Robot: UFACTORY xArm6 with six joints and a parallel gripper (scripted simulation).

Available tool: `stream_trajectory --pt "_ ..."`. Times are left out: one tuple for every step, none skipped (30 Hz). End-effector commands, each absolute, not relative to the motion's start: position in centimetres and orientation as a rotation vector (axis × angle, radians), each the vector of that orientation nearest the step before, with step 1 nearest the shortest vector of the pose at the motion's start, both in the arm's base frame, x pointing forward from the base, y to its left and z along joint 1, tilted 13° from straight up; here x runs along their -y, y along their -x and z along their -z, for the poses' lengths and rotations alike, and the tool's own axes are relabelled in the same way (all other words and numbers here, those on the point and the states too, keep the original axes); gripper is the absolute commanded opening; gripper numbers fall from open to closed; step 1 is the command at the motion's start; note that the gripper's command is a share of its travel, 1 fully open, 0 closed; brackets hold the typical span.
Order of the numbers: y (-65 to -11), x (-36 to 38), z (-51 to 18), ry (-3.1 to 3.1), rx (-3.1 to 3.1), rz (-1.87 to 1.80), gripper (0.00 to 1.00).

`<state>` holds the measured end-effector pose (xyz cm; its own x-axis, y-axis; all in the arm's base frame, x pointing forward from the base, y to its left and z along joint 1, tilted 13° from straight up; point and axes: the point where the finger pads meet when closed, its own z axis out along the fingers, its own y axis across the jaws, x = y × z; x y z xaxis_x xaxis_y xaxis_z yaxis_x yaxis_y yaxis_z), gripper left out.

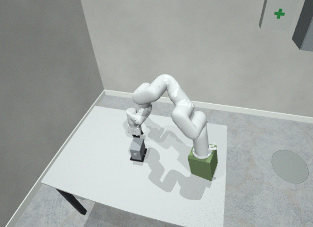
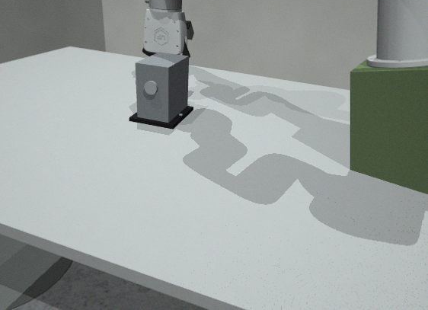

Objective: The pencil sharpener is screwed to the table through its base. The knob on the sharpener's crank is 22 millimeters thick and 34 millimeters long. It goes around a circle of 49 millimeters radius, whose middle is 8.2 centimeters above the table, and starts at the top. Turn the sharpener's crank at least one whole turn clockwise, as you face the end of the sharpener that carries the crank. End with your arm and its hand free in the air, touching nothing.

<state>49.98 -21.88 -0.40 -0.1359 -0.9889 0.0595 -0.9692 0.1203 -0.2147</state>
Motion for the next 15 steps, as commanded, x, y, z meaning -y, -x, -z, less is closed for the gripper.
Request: stream_trajectory --pt "-49.8 22.0 1.4 1.997 -2.275 0.312 0.0" --pt "-49.7 22.0 1.6 1.997 -2.275 0.312 0.0" --pt "-49.7 22.0 1.6 1.997 -2.275 0.312 0.0" --pt "-49.7 22.0 1.6 1.997 -2.275 0.312 0.0" --pt "-49.6 22.0 1.8 1.997 -2.275 0.312 0.0" --pt "-49.5 22.0 2.0 1.997 -2.275 0.312 0.0" --pt "-49.4 22.0 2.3 1.997 -2.275 0.312 0.0" --pt "-49.2 21.9 2.5 1.997 -2.275 0.312 0.0" --pt "-49.1 21.9 2.7 1.997 -2.275 0.312 0.0" --pt "-48.9 21.9 2.8 1.997 -2.275 0.312 0.0" --pt "-48.7 21.9 3.0 1.997 -2.275 0.312 0.0" --pt "-48.5 21.9 3.2 1.997 -2.275 0.312 0.0" --pt "-48.4 21.9 3.4 1.997 -2.275 0.312 0.0" --pt "-48.2 21.9 3.5 1.997 -2.275 0.312 0.0" --pt "-48.0 21.9 3.7 1.997 -2.275 0.312 0.0"
